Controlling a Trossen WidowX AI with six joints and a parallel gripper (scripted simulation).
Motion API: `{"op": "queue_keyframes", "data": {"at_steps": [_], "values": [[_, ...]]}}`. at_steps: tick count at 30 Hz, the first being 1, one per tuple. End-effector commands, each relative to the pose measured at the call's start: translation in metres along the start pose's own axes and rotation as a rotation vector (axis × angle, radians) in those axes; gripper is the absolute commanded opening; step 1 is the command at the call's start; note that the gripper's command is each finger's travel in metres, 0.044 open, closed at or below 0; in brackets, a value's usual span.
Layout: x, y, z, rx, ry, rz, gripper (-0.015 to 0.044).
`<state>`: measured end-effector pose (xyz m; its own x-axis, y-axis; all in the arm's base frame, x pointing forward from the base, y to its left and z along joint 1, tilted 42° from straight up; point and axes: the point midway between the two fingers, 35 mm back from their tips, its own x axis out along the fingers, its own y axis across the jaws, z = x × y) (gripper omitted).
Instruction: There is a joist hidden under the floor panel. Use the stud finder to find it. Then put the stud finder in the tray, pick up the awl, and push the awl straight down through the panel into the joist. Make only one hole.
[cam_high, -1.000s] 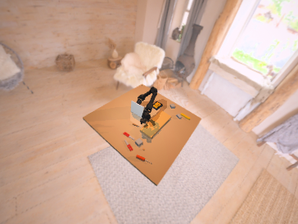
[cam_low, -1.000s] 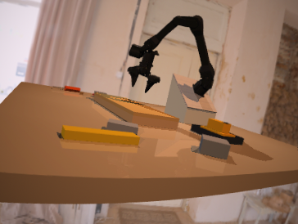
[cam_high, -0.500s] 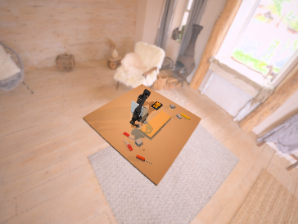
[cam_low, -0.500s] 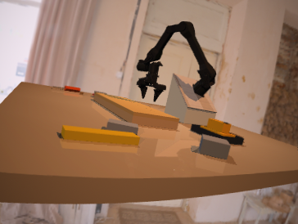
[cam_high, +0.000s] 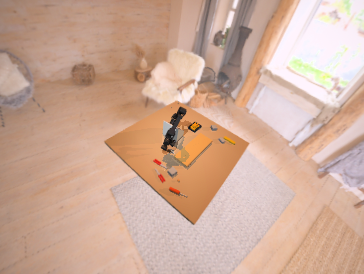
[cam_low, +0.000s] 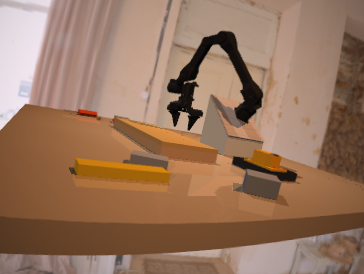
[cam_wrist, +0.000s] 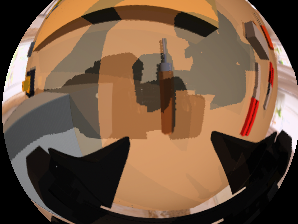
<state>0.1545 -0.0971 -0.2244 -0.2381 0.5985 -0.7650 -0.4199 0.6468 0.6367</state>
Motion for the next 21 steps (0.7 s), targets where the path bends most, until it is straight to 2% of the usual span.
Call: {"op": "queue_keyframes", "data": {"at_steps": [1,21], "values": [[0.006,0.001,0.001,0.002,-0.001,0.001,0.0440],[0.039,0.002,0.003,0.002,-0.002,0.002,0.0440]]}}
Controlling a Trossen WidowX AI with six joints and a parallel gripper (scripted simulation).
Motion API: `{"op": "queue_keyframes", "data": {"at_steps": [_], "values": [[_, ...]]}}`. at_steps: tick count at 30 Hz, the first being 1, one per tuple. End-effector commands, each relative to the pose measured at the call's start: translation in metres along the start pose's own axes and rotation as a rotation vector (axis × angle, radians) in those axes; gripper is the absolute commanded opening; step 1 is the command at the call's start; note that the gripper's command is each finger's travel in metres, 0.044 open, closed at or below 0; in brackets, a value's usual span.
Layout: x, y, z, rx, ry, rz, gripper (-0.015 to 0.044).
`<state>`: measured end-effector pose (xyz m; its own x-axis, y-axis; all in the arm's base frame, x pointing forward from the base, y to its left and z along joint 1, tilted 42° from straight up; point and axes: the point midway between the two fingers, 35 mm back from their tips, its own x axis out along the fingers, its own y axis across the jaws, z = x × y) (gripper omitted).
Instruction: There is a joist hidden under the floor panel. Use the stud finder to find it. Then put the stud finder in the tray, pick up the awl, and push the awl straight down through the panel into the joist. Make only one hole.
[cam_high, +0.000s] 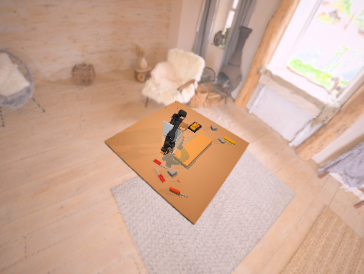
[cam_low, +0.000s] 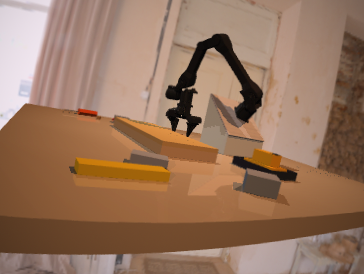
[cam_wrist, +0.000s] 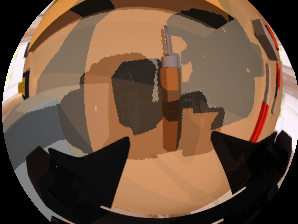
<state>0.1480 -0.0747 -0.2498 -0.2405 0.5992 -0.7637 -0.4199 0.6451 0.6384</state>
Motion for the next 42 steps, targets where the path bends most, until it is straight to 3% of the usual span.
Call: {"op": "queue_keyframes", "data": {"at_steps": [1,4,18,28,42], "values": [[0.006,0.001,0.001,0.002,-0.004,0.000,0.0440],[0.008,0.001,0.001,0.002,-0.004,0.000,0.0440],[0.008,0.001,0.001,0.002,-0.004,0.000,0.0072],[-0.003,-0.001,0.001,0.002,-0.004,-0.001,0.0000],[-0.104,-0.002,-0.008,0.004,-0.001,-0.003,0.0000]]}}
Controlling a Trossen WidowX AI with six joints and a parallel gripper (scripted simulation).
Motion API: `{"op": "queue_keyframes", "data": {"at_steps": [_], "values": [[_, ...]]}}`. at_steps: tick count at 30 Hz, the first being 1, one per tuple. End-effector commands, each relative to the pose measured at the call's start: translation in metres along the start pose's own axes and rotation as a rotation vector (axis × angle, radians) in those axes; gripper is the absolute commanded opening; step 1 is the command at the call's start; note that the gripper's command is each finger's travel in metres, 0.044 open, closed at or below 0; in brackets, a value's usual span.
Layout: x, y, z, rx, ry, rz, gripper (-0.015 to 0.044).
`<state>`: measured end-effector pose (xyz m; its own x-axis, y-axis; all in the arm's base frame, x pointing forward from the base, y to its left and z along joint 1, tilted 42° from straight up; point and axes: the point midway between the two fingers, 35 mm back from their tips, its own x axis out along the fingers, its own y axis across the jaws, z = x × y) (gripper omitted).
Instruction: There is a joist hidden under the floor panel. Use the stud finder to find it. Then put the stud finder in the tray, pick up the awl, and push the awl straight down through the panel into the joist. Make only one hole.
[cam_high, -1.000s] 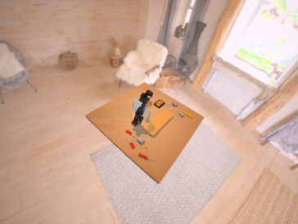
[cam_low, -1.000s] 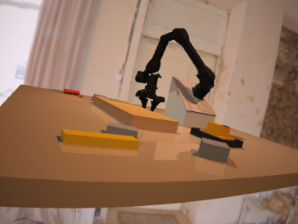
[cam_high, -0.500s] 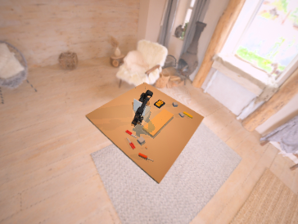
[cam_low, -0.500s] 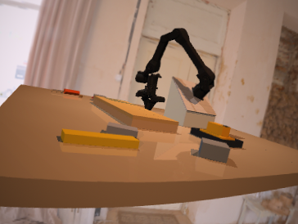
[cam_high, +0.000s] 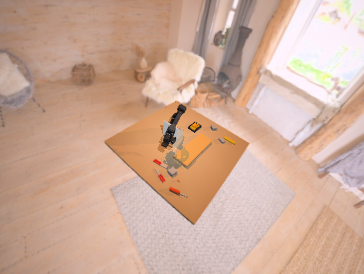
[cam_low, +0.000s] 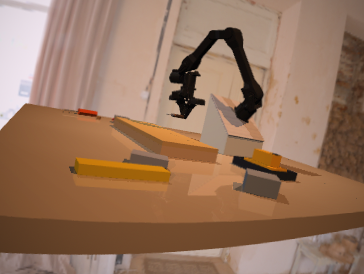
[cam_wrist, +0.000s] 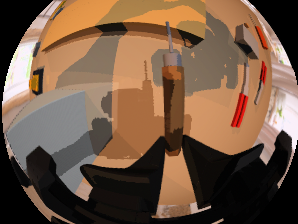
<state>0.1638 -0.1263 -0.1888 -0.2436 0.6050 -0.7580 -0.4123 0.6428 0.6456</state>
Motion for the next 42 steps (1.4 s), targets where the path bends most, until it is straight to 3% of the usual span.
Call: {"op": "queue_keyframes", "data": {"at_steps": [1,9,27,42], "values": [[-0.029,0.000,-0.004,-0.002,-0.001,-0.012,0.0000],[-0.037,-0.003,-0.003,-0.094,0.073,-0.078,0.0000],[-0.092,-0.023,0.040,-0.699,0.648,-0.546,0.0000],[-0.152,0.004,0.099,-1.004,1.107,-0.899,0.0000]]}}
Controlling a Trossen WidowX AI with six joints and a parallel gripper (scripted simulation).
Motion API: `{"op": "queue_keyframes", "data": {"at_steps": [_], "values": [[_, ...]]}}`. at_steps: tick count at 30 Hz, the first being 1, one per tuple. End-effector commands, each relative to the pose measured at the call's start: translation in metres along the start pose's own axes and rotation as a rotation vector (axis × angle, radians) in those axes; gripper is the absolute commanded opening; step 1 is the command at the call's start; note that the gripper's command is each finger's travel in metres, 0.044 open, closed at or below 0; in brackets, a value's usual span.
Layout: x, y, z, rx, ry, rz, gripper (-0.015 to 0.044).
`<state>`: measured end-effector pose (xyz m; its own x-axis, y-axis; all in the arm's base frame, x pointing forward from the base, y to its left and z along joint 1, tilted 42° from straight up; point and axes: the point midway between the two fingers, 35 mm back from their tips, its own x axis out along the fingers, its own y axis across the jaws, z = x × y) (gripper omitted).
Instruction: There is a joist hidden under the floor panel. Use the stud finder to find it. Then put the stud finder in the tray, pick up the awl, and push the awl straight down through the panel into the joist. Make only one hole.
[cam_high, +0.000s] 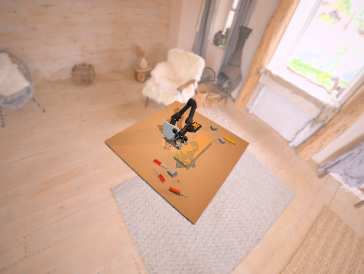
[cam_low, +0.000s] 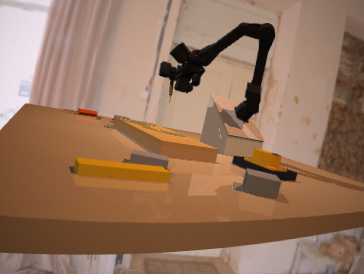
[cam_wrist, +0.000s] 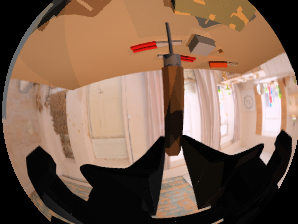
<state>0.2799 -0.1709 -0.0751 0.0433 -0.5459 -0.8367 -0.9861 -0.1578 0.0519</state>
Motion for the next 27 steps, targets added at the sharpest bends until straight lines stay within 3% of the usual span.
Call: {"op": "queue_keyframes", "data": {"at_steps": [1,7,27], "values": [[-0.013,-0.006,-0.008,-0.039,0.082,-0.037,0.0000],[-0.016,-0.013,0.000,-0.030,0.059,-0.053,0.0000],[-0.104,-0.070,0.043,-0.093,0.215,-0.347,0.0000]]}}
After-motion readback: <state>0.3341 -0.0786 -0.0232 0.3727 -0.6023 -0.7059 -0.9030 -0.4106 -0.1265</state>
